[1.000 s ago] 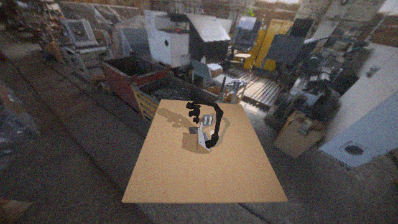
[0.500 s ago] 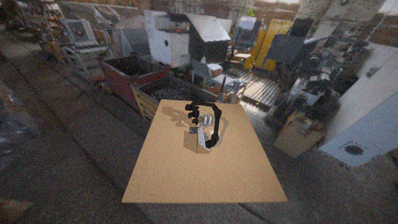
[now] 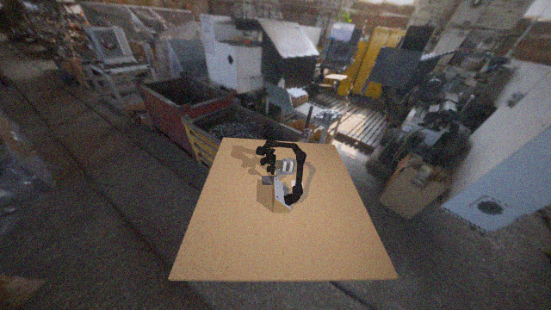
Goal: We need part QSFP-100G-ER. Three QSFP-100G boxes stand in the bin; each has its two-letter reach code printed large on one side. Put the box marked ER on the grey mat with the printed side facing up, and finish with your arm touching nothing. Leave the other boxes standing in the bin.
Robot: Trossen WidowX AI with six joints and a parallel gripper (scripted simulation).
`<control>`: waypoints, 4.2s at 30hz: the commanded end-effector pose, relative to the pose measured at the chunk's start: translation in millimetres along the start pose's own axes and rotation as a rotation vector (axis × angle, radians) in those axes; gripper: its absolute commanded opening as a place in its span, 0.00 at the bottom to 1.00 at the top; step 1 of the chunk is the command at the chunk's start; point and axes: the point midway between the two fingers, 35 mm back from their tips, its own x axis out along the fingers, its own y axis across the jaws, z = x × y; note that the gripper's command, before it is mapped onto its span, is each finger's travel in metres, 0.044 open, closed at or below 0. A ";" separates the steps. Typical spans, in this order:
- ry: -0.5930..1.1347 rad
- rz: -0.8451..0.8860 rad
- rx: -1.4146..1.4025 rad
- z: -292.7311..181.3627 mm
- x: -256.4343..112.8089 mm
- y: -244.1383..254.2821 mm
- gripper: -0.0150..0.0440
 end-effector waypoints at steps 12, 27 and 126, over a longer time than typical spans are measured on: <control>0.045 -0.008 -0.072 -10.0 24.4 -4.2 1.00; 0.085 -0.013 -0.141 -19.7 45.8 -6.2 1.00; -0.236 -0.080 -0.158 -60.3 -15.3 -4.5 0.66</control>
